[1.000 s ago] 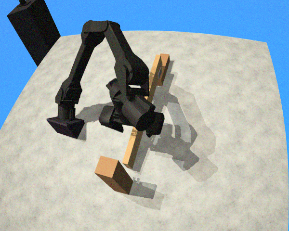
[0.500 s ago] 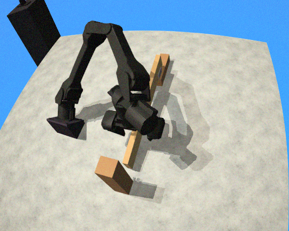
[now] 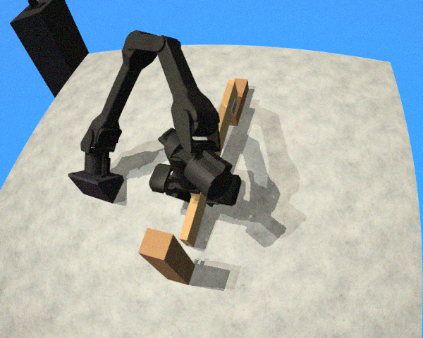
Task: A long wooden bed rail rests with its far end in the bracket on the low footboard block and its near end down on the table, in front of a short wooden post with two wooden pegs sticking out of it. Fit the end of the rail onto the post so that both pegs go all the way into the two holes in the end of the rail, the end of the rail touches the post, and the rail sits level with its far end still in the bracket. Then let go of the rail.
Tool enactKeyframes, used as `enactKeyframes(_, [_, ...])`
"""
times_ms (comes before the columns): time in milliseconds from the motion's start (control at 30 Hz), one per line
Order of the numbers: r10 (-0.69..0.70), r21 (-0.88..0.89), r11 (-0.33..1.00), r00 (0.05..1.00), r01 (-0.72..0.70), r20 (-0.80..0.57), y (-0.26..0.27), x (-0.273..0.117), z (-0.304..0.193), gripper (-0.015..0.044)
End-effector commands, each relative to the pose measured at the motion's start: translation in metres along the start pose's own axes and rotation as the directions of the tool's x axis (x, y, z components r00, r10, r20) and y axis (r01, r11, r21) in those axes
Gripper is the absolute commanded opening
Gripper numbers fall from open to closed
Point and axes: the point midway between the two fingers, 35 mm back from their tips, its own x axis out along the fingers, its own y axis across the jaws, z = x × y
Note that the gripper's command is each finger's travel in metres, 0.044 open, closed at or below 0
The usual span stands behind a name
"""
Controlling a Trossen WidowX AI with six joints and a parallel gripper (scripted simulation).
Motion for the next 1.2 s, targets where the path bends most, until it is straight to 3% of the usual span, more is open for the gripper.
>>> enactKeyframes(0, [-0.001,0.004,1.0,1.0,0.001,0.004,0.0003,0.001,0.0002,0.0125])
enactKeyframes(100, [-0.001,0.004,1.0,1.0,0.001,0.004,0.0003,0.001,0.0002,0.0046])
enactKeyframes(333, [-0.001,0.004,1.0,1.0,0.001,0.004,0.0003,0.001,0.0002,0.0])
enactKeyframes(1167, [0.0,0.004,1.0,1.0,0.0,0.004,-0.0002,-0.0058,-0.0002,0.0])
